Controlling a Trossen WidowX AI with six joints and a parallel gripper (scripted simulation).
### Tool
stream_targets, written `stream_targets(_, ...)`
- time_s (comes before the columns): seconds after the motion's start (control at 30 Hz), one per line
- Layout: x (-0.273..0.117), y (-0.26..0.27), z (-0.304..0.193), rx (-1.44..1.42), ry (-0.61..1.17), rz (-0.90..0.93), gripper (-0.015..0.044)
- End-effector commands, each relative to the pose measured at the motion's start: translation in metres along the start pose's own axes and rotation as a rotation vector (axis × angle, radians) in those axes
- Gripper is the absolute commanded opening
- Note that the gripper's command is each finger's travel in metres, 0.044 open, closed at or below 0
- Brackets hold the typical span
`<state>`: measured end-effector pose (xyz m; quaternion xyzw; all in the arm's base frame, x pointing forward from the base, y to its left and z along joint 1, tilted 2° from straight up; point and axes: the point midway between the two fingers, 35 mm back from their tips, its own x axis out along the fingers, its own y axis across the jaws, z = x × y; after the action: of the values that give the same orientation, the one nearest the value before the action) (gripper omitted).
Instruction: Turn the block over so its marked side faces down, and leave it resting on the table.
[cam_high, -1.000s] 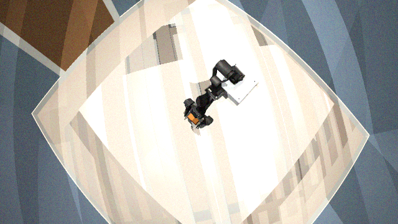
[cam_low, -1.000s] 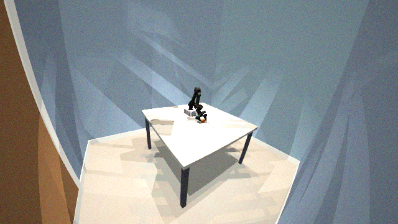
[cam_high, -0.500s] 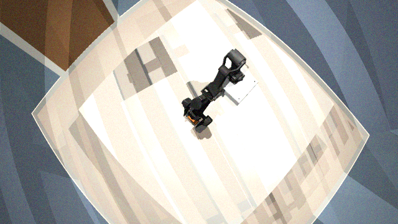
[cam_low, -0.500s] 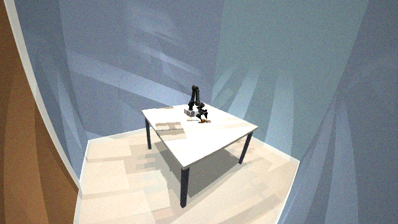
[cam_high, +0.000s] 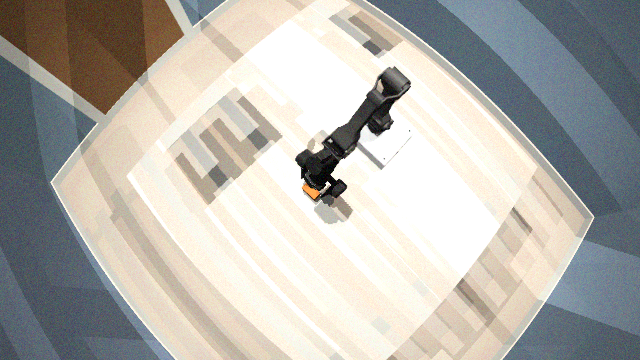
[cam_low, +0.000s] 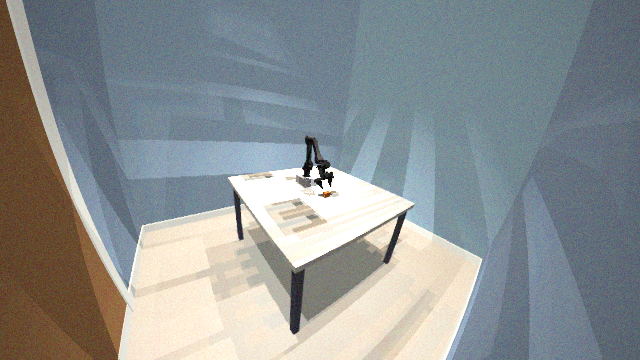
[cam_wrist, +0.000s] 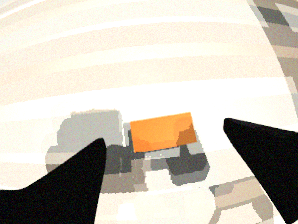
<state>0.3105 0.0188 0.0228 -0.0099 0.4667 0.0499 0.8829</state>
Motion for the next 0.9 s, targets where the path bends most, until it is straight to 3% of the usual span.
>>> stream_targets(0.0,-0.018,0.000,-0.001,-0.011,0.051,-0.007,0.0440)
stream_targets(0.17,-0.017,0.000,0.001,-0.010,0.075,-0.007,0.0440)
stream_targets(0.63,-0.019,-0.001,0.041,-0.008,0.576,-0.009,0.0440)
stream_targets(0.87,-0.019,-0.001,0.042,-0.009,0.601,-0.009,0.0440)
